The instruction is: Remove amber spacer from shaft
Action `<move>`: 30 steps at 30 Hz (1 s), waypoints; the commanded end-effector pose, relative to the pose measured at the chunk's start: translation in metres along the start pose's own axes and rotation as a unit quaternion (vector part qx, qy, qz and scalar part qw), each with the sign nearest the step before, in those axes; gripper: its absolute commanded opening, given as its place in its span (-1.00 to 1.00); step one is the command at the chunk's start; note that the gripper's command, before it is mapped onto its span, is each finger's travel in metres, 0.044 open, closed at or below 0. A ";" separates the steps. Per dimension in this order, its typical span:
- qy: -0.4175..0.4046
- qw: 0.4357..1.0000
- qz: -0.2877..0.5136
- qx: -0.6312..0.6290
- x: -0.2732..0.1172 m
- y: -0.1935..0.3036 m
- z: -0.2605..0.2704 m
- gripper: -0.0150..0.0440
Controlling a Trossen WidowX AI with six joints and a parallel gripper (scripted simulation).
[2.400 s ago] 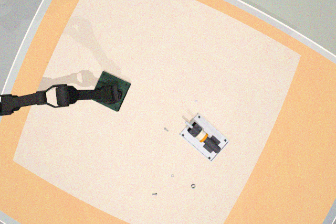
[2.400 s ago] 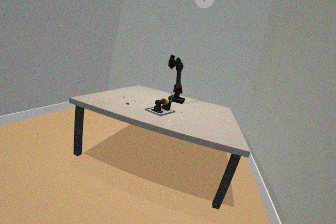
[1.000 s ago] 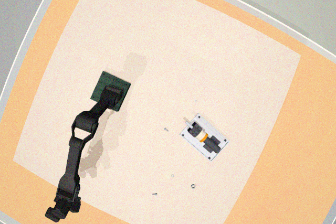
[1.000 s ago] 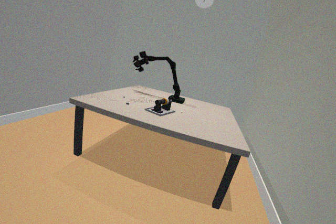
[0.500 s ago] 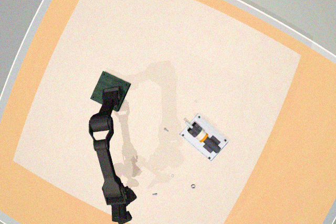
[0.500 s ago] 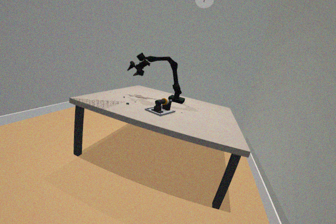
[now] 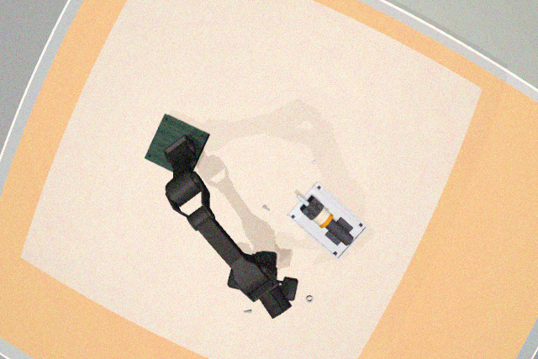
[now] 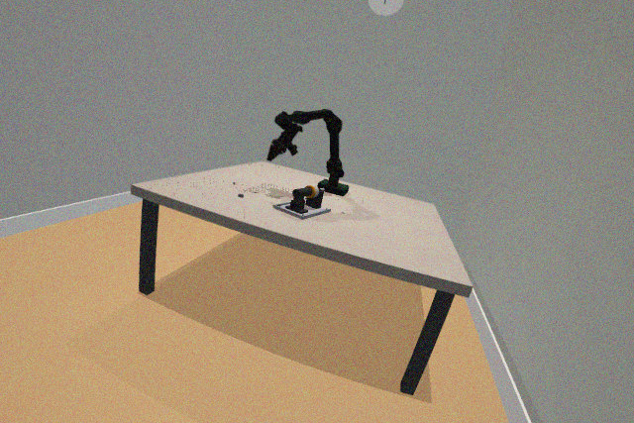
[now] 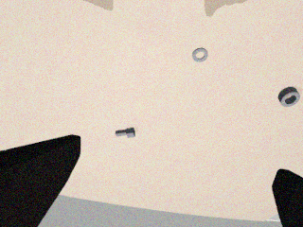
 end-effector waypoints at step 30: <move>0.097 0.841 -0.221 -0.484 -0.059 -0.217 -0.115 1.00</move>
Point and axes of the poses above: the point midway between the two fingers, 35 mm back from their tips, its own x axis out along the fingers, its own z axis across the jaws, y = z × x, the point moved 4 cm from there along -x, back along the fingers, and after that the axes turned 13 degrees about -x, right-handed, at the moved point
